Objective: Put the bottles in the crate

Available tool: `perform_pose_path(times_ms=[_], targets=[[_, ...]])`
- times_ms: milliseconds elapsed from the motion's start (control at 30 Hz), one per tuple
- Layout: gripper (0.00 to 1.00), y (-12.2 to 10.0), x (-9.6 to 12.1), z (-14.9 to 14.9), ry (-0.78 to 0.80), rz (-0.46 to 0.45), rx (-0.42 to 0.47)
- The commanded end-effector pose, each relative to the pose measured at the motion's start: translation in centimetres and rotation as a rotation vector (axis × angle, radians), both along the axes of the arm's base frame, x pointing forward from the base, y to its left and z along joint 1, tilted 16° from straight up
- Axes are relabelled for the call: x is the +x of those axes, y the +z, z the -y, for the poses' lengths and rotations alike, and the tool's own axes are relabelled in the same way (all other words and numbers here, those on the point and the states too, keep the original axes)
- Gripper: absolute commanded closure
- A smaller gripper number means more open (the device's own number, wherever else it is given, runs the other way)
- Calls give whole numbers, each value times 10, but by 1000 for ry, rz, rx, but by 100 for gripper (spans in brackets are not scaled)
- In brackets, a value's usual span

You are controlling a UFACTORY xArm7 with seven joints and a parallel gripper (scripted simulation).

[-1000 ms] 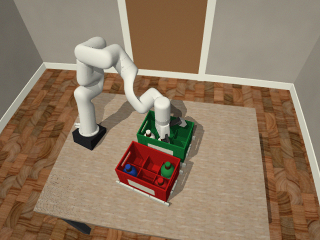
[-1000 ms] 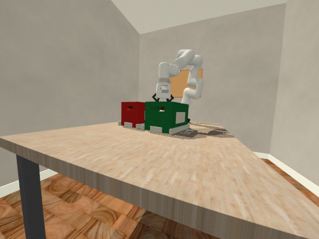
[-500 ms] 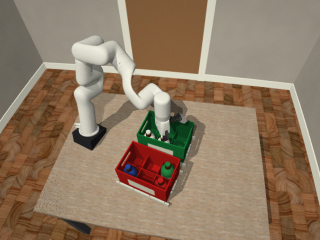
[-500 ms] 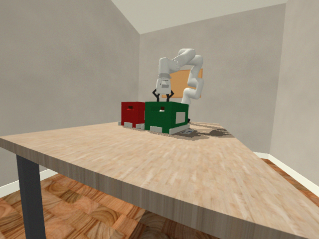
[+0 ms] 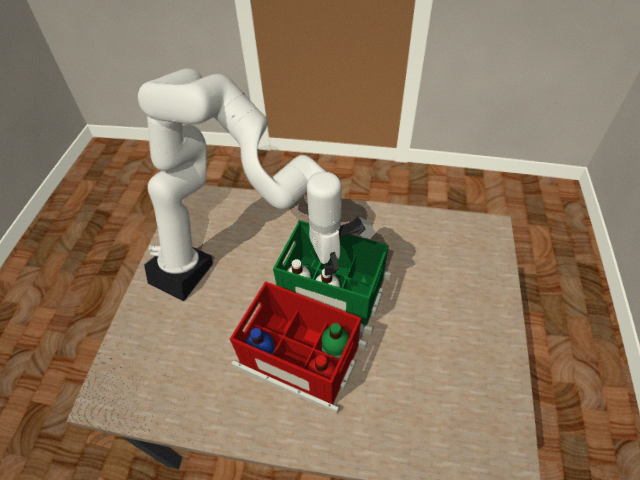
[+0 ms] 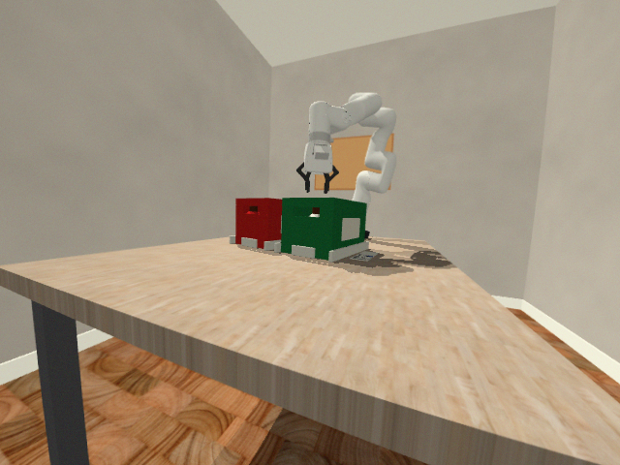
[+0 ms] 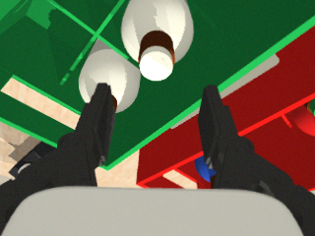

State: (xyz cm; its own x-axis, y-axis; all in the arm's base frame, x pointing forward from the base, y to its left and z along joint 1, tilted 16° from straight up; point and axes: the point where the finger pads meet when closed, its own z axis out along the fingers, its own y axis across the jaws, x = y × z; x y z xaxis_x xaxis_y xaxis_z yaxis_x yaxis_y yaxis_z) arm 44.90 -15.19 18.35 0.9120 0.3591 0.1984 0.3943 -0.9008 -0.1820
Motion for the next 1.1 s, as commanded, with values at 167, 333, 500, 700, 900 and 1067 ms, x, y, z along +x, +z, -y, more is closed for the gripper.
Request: perform_pose_path(times_ms=[167, 333, 500, 700, 900, 1067], targets=[[35, 21, -2, 6, -1, 4, -2], [35, 21, -2, 6, -1, 4, -2], [35, 21, -2, 6, -1, 4, -2], [35, 21, -2, 6, -1, 4, -2], [35, 21, -2, 6, -1, 4, -2], [35, 21, -2, 6, -1, 3, -2]])
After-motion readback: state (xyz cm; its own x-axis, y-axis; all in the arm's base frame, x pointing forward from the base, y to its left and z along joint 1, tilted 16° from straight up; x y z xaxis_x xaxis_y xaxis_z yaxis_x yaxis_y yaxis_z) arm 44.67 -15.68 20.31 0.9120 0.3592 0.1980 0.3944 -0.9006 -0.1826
